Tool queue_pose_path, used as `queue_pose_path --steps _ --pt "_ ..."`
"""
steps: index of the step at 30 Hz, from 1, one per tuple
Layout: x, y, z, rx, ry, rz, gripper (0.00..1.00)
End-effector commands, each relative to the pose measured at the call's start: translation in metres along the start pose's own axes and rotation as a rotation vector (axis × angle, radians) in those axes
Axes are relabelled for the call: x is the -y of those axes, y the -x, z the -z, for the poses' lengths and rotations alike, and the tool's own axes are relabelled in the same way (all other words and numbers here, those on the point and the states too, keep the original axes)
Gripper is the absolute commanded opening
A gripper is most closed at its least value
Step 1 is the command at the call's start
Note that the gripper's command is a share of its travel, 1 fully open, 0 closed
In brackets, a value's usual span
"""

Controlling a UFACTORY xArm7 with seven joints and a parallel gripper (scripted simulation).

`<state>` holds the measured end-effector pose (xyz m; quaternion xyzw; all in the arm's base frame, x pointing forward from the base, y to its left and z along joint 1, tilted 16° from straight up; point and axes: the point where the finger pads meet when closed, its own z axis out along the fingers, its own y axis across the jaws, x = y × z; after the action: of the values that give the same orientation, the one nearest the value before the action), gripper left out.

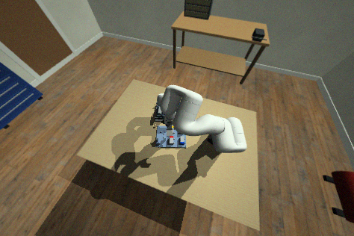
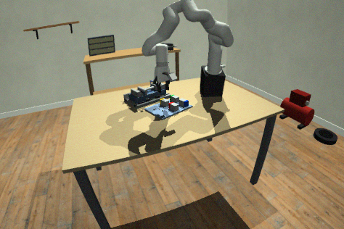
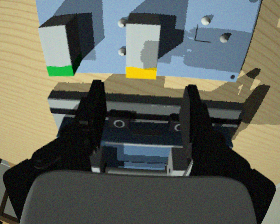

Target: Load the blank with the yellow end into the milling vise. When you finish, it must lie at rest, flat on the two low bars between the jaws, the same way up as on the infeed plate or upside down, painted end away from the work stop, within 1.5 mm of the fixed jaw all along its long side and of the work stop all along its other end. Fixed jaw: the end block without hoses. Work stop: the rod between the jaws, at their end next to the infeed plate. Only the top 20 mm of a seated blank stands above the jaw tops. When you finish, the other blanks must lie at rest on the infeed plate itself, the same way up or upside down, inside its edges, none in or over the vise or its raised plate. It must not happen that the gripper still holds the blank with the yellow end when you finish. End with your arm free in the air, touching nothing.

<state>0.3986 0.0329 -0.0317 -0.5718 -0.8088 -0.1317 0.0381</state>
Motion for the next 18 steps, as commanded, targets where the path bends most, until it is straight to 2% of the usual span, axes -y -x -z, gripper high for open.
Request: queue_pose_path --steps 1,18 --pt "-0.0007 0.0007 0.0015 0.001 0.002 0.000 0.63" --pt "0.0007 -0.0006 0.0066 0.001 0.002 0.000 0.63"
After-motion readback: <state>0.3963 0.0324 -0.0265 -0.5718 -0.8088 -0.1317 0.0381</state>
